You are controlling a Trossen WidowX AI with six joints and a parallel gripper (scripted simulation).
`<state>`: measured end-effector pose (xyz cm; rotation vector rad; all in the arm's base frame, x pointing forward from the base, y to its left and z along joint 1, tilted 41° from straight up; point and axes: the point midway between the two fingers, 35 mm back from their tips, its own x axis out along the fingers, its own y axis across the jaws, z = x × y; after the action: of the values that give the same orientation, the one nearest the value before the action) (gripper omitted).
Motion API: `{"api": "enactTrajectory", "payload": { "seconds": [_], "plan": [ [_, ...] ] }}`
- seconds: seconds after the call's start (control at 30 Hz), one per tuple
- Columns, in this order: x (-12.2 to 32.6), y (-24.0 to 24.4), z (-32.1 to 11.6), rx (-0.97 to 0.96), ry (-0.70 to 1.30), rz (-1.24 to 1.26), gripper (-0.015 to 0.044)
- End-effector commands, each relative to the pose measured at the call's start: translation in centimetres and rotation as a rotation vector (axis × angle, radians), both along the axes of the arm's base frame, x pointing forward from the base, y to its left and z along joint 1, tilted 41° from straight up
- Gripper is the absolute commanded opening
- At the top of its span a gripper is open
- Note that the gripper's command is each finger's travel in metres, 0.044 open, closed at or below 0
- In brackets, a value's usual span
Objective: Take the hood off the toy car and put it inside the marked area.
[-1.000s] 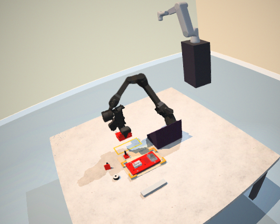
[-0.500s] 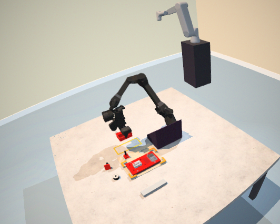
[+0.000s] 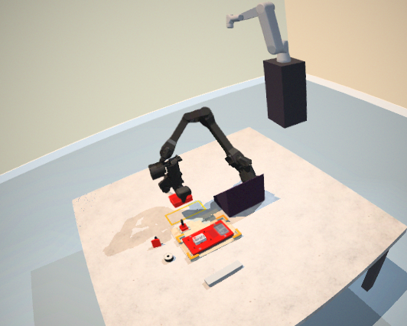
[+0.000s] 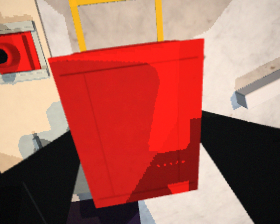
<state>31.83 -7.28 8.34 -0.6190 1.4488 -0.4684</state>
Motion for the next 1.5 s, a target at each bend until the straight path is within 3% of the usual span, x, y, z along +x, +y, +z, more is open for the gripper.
{"api": "enactTrajectory", "payload": {
  "seconds": [0.0, 1.47],
  "plan": [
    [-0.2, -0.3, -0.5, -0.002, 0.009, 0.001, 0.0000],
    [0.1, -2.5, -3.0, -0.004, 0.009, 0.001, 0.0000]
  ]
}}
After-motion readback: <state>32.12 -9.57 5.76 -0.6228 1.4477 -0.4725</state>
